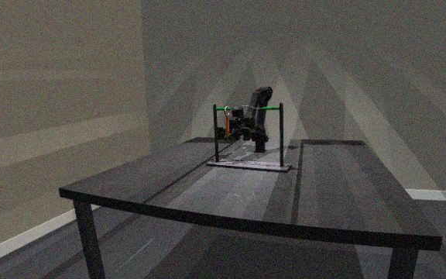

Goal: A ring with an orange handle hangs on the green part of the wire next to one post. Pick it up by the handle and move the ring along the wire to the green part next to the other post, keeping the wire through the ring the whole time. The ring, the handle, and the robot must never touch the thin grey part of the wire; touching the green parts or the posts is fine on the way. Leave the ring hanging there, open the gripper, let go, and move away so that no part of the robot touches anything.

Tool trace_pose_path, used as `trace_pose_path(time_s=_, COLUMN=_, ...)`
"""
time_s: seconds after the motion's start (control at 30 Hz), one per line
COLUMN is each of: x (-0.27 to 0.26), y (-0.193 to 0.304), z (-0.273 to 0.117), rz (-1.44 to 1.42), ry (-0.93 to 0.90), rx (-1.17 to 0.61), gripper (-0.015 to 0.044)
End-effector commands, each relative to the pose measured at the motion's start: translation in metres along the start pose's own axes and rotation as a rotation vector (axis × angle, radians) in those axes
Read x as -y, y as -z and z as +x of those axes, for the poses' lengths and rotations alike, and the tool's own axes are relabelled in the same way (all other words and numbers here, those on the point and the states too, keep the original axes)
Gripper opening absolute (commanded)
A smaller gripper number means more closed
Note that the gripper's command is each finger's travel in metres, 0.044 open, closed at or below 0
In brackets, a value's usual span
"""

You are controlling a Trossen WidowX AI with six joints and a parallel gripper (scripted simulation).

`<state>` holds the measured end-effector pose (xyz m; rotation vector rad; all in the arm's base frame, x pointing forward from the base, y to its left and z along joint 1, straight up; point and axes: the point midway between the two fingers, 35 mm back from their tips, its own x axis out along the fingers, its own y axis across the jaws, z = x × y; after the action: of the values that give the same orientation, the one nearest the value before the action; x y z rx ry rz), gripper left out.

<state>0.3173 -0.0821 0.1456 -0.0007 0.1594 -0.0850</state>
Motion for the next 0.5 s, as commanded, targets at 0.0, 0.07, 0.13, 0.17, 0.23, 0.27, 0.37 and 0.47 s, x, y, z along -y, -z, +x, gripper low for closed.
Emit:
trace_pose_path(time_s=0.0, x=0.000, y=0.000, z=0.000, rz=0.000, ry=0.000, rx=0.000, gripper=-0.0150)
trace_pose_path(time_s=0.07, x=0.000, y=-0.002, z=0.000, rz=-0.001, ry=-0.001, rx=0.000, gripper=-0.0150)
trace_pose_path(time_s=0.13, x=0.001, y=-0.005, z=-0.001, rz=-0.002, ry=-0.002, rx=0.000, gripper=-0.0150)
trace_pose_path(time_s=0.17, x=0.001, y=-0.007, z=-0.001, rz=-0.003, ry=-0.003, rx=0.000, gripper=-0.0150)
trace_pose_path(time_s=0.23, x=0.001, y=-0.011, z=-0.002, rz=-0.005, ry=-0.004, rx=0.001, gripper=-0.0150)
trace_pose_path(time_s=0.27, x=0.002, y=-0.012, z=-0.002, rz=-0.006, ry=-0.005, rx=0.001, gripper=-0.0150)
trace_pose_path(time_s=0.37, x=0.002, y=-0.012, z=-0.002, rz=-0.006, ry=-0.005, rx=0.001, gripper=-0.0150)
trace_pose_path(time_s=0.47, x=0.002, y=-0.012, z=-0.002, rz=-0.006, ry=-0.005, rx=0.001, gripper=-0.0150)
